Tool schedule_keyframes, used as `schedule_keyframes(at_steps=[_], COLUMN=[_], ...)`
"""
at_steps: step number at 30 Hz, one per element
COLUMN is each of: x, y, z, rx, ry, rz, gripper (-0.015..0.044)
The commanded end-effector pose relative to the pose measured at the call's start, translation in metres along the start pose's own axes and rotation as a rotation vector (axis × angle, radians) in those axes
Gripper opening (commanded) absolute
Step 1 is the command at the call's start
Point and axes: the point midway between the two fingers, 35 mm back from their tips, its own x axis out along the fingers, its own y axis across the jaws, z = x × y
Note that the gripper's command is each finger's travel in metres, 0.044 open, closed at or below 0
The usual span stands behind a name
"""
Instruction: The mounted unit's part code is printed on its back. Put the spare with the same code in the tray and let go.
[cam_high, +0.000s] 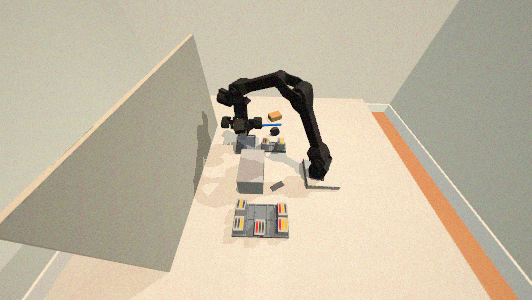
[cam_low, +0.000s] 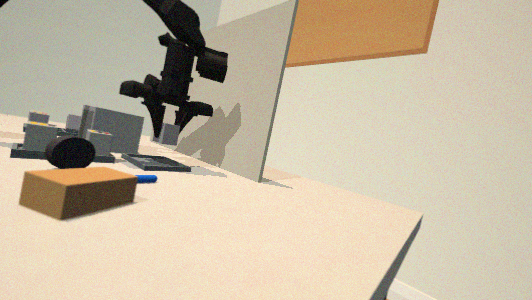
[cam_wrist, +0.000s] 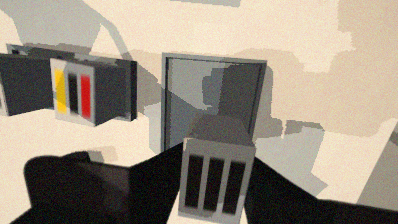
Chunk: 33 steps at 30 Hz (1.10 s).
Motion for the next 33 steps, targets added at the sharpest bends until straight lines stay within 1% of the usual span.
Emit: schedule_keyframes(at_steps=[1, 33], x=[0.005, 0.027], y=[0.002, 0.006], z=[0.001, 0.003], rx=[-0.004, -0.004], ry=[-0.002, -0.002], rz=[0.008, 0.008], gripper=[0.0000, 0.0000])
